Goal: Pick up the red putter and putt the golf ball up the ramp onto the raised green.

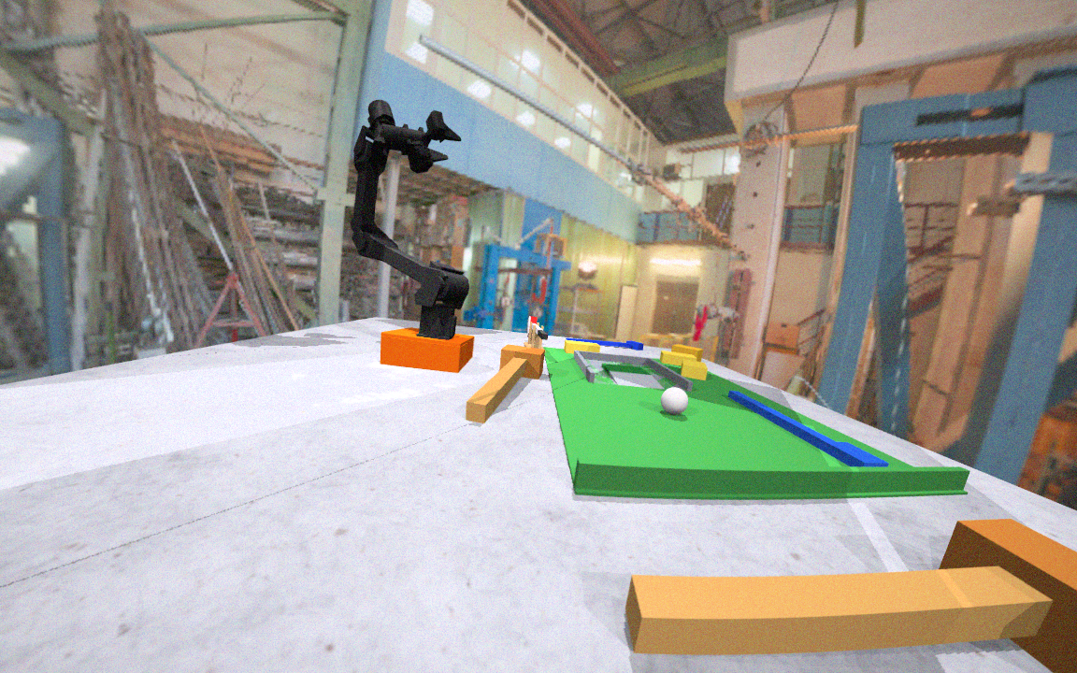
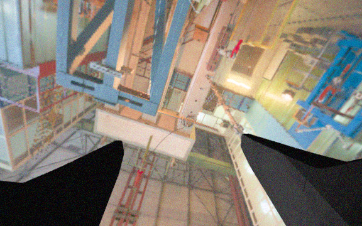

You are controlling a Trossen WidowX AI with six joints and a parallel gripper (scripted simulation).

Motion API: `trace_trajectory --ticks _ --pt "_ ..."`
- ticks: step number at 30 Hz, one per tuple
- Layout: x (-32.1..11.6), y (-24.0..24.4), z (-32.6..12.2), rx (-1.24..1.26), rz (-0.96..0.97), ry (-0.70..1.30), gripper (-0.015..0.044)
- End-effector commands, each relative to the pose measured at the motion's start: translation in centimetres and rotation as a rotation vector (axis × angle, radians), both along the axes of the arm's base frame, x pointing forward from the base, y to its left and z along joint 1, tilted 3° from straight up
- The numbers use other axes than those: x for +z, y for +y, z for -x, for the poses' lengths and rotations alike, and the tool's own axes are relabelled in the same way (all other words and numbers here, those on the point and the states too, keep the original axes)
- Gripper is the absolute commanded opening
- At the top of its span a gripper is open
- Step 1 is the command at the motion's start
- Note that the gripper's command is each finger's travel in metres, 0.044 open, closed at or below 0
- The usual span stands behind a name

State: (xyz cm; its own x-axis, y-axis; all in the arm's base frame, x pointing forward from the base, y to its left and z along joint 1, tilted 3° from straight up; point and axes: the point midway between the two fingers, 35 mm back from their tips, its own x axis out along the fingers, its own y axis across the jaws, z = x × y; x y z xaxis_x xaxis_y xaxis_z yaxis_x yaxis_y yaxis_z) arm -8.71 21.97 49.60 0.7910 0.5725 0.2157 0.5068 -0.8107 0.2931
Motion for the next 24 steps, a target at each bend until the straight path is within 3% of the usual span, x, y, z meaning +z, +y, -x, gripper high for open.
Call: trace_trajectory --ticks 1,10,14,24 --pt "0.1 -0.1 -0.2 -0.004 -0.008 0.005 0.0426" --pt "2.1 -6.9 -7.5 -0.008 -0.358 0.301 0.0440" --pt "1.8 -10.8 -13.2 0.020 -0.587 0.548 0.0440" --pt "-5.7 -14.7 -27.3 -0.047 -1.040 1.192 0.0440"
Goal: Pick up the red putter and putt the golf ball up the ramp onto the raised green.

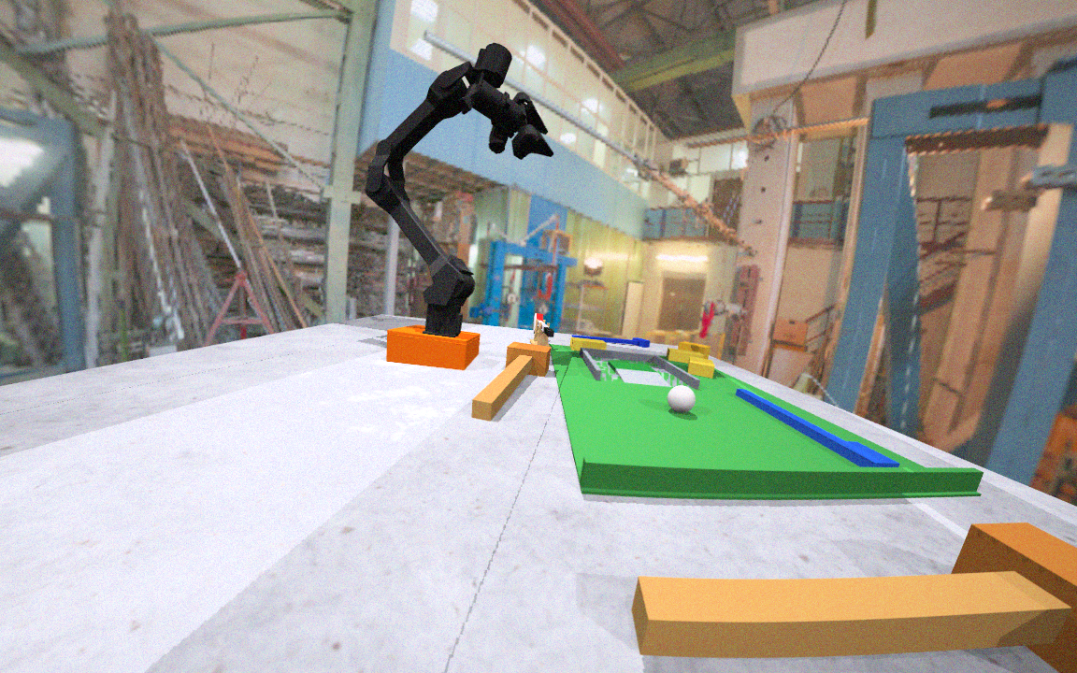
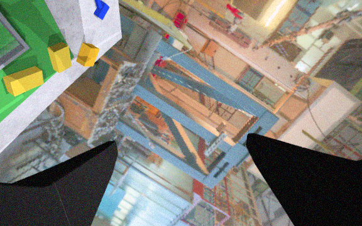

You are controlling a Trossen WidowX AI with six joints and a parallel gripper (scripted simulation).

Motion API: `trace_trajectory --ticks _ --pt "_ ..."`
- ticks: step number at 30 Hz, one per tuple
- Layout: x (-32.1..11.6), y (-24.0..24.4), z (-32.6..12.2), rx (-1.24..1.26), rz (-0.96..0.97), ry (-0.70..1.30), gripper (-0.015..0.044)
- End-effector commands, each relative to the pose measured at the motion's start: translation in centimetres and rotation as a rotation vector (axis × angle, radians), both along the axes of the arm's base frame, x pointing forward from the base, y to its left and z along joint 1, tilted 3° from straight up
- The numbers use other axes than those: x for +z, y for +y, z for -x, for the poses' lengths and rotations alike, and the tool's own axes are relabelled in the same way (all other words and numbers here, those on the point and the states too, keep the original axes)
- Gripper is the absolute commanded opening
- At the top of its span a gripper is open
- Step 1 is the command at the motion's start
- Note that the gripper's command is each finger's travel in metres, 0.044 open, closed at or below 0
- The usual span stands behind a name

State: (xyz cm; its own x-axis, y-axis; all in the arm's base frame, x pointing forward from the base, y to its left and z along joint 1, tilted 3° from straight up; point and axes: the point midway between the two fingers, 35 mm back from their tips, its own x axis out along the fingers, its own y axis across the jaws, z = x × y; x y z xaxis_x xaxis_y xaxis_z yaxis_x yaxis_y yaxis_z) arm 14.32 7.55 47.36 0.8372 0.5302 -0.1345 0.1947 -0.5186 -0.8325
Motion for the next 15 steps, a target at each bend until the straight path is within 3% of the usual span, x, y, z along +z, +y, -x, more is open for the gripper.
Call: trace_trajectory --ticks 1,9,15 --pt "-4.7 -0.2 -5.4 -0.010 -0.148 0.286 0.0440" --pt "-16.0 1.8 -11.6 -0.119 -0.310 0.816 0.0440" --pt "-25.9 3.9 -12.5 -0.301 -0.336 1.205 0.0440"
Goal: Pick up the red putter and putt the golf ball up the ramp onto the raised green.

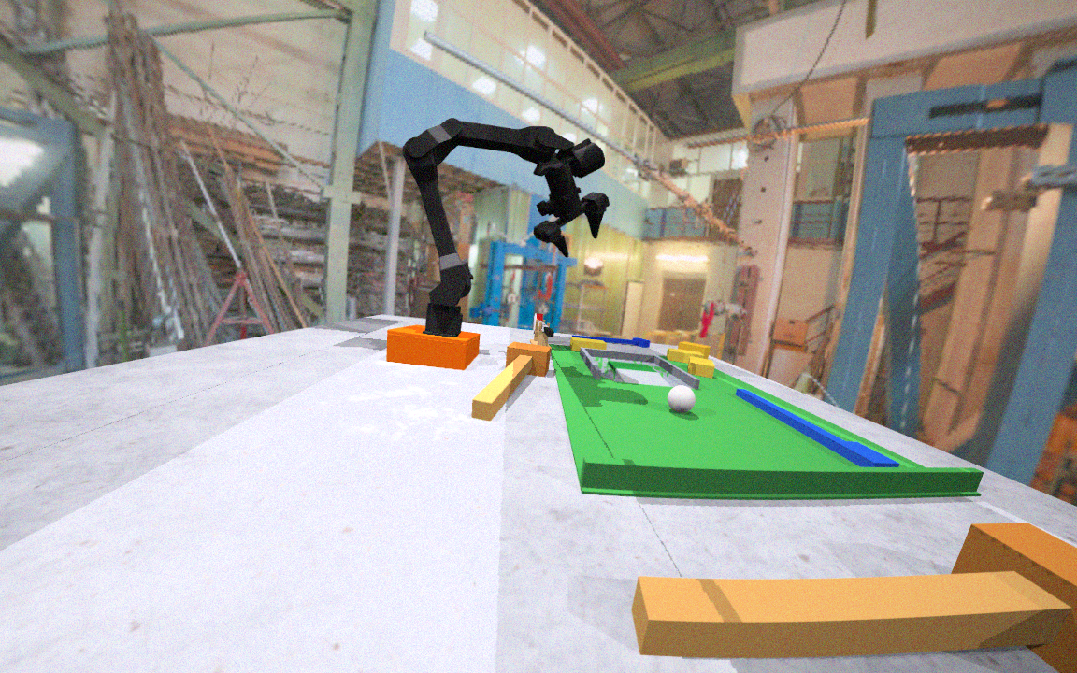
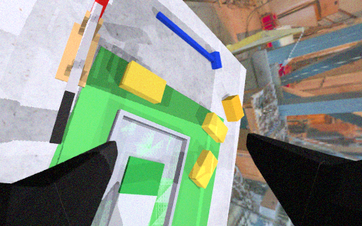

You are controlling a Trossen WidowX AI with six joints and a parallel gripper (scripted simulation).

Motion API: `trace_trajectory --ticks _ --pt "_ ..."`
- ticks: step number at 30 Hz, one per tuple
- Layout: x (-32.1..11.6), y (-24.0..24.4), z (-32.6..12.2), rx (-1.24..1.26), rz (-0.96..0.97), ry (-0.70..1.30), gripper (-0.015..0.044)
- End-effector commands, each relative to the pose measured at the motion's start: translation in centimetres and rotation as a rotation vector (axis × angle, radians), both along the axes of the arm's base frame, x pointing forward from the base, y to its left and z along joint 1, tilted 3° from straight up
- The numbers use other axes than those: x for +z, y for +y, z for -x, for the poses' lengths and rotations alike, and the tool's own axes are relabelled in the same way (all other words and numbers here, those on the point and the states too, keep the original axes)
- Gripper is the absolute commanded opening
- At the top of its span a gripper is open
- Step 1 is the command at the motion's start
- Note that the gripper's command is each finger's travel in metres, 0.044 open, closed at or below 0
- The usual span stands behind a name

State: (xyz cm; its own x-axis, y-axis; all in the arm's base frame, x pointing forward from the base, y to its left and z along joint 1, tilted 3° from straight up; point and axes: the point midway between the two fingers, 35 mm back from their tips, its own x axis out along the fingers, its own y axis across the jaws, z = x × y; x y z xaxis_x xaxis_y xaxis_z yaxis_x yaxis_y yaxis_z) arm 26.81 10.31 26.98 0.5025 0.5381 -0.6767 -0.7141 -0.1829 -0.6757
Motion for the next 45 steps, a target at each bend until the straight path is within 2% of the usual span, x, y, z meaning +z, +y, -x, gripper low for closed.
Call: trace_trajectory --ticks 1,6,8,17,33,45 --pt "-7.3 1.5 0.2 -0.087 0.029 0.289 0.0440" --pt "-15.3 2.7 2.5 -0.210 0.135 0.594 0.0440" --pt "-17.1 2.8 3.4 -0.243 0.173 0.660 0.0440" --pt "-17.4 3.2 2.9 -0.248 0.178 0.668 0.0440" --pt "-21.8 3.5 2.7 -0.247 0.178 0.668 0.0440" --pt "-22.8 3.6 2.6 -0.247 0.178 0.668 0.0440"
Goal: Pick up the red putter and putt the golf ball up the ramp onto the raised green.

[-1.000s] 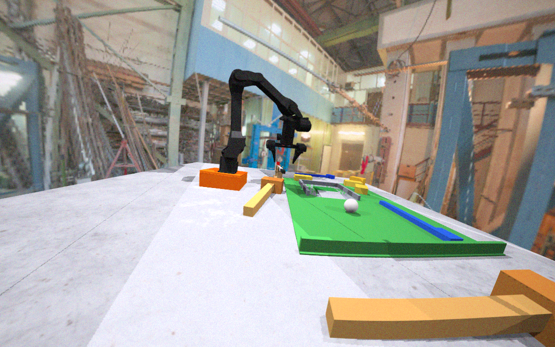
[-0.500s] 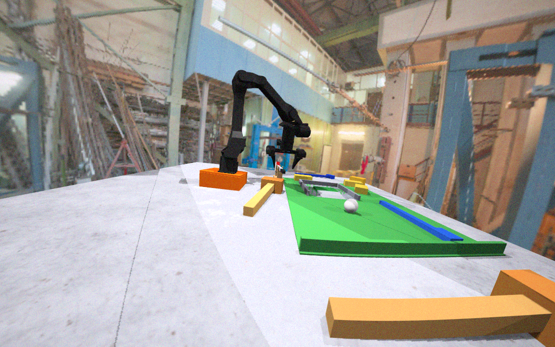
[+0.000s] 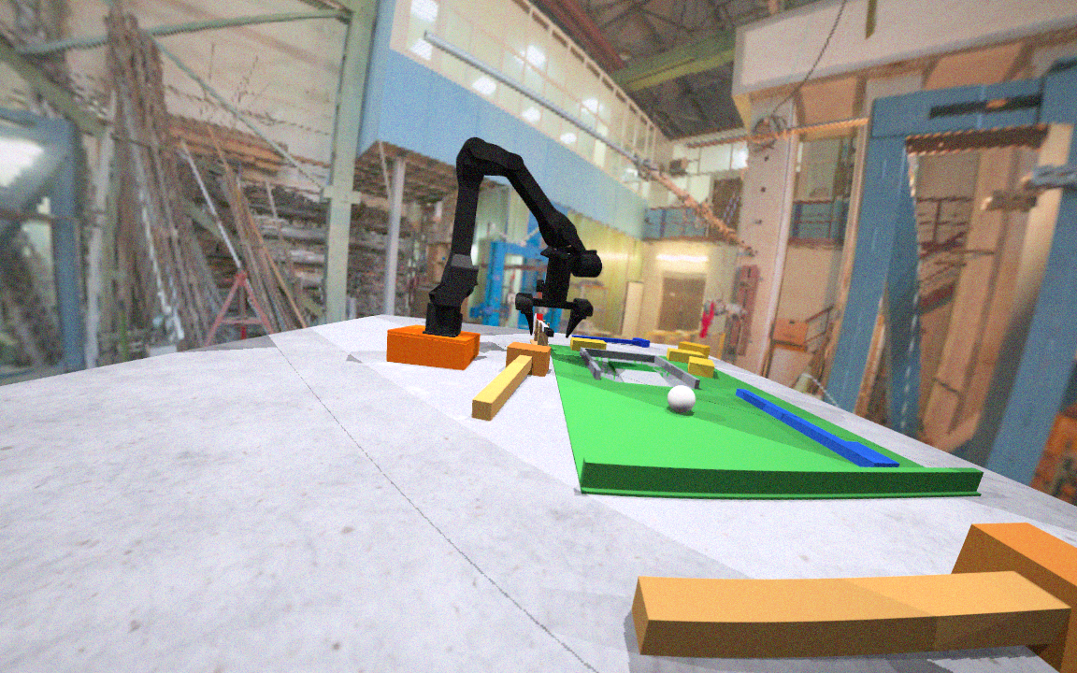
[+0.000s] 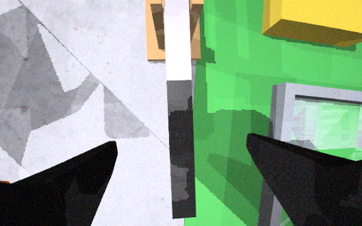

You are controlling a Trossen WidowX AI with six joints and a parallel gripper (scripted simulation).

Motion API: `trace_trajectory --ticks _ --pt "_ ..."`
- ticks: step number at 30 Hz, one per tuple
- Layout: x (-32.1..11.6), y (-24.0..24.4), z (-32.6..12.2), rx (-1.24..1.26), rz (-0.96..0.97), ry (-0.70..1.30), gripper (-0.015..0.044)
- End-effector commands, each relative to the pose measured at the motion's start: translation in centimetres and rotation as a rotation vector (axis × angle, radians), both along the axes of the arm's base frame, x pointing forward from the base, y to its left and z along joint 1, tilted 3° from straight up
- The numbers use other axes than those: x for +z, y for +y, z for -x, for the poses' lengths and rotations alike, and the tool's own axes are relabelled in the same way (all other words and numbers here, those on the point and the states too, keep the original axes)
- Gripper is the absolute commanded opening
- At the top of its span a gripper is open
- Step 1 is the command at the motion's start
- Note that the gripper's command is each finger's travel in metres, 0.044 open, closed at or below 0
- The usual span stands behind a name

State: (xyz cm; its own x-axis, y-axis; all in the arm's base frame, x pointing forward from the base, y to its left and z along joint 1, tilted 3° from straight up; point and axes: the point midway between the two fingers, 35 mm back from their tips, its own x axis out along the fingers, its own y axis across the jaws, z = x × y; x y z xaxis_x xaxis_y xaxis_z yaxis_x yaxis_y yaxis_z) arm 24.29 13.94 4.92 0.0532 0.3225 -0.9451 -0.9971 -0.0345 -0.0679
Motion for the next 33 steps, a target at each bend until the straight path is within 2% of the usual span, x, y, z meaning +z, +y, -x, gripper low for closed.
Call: trace_trajectory --ticks 1,14,29,33 --pt "-0.9 -0.1 0.1 -0.006 0.007 0.011 0.0440" --pt "-2.3 0.0 0.1 -0.006 0.007 0.011 0.0440" --pt "-1.9 0.1 0.0 0.000 0.001 0.005 0.0046" --pt "-1.9 0.1 0.0 0.000 0.001 0.005 0.0020"
